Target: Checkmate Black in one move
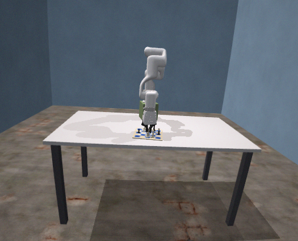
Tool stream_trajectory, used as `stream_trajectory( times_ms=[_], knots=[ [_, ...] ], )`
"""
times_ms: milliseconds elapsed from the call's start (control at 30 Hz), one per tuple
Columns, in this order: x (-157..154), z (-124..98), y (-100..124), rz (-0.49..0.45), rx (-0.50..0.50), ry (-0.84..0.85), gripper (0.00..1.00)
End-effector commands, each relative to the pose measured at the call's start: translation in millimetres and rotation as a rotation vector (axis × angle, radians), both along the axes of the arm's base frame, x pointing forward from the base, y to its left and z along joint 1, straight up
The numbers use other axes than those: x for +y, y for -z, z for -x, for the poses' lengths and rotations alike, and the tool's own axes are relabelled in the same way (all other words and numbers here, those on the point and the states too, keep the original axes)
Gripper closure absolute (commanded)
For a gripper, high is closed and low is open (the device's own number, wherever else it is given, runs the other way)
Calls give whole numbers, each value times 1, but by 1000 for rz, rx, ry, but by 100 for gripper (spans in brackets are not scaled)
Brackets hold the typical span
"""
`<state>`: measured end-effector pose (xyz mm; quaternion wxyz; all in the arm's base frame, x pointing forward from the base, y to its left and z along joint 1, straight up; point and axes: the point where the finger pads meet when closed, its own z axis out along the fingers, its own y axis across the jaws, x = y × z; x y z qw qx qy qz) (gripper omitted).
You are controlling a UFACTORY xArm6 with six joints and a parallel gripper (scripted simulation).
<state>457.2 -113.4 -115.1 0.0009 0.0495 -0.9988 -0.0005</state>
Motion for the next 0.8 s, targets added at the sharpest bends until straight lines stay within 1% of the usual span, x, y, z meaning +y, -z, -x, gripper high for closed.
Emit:
stream_trajectory(
  times_ms=[0, 133, 233, 333, 533, 600, 700, 767],
  knots=[
    [0, -2, -1, 1, -4, 0, 100],
    [0, -2, -3, 1, -4, 0, 100],
    [0, -2, -11, 1, -4, 0, 100],
    [0, -2, -28, 1, -4, 0, 100],
    [0, -2, -72, 1, -4, 0, 100],
    [0, -2, -72, 1, -4, 0, 100],
    [0, -2, -90, 1, -4, 0, 100],
    [0, -1, -98, 1, -4, 0, 100]
  ],
)
